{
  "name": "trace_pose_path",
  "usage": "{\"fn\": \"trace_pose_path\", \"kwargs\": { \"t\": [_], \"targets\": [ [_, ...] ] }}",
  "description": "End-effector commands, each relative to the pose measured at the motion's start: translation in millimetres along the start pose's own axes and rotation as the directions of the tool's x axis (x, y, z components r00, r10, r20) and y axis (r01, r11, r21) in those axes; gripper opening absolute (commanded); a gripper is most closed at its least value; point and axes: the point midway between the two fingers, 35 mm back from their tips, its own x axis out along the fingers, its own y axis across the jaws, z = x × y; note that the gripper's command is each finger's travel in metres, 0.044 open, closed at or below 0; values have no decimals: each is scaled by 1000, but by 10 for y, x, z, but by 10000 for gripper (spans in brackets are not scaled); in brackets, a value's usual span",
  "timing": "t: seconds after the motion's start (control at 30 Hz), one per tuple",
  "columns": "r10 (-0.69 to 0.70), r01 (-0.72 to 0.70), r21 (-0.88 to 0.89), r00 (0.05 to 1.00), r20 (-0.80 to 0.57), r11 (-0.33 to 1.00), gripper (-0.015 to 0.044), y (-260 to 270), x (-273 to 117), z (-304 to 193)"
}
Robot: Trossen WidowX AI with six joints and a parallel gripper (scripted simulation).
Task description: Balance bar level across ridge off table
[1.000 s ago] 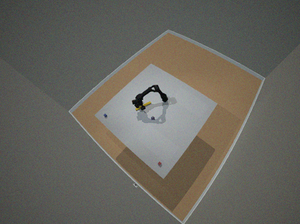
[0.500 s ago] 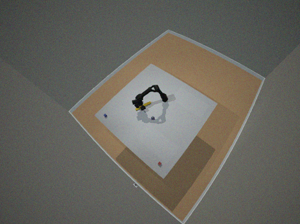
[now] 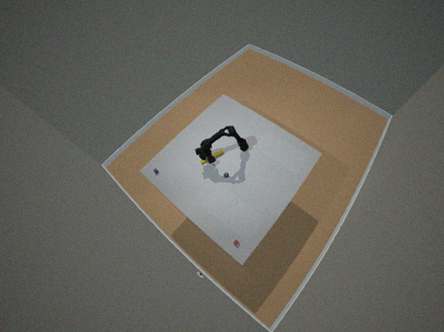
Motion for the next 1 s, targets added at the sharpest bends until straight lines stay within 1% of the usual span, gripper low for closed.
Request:
{"fn": "trace_pose_path", "kwargs": {
  "t": [0.0,0.97],
  "targets": [
    [-2,2,1,1000,11,1000,0,-6,-106,34],
    [-4,4,3,1000,11,1000,0,-5,-860,22]
  ]
}}
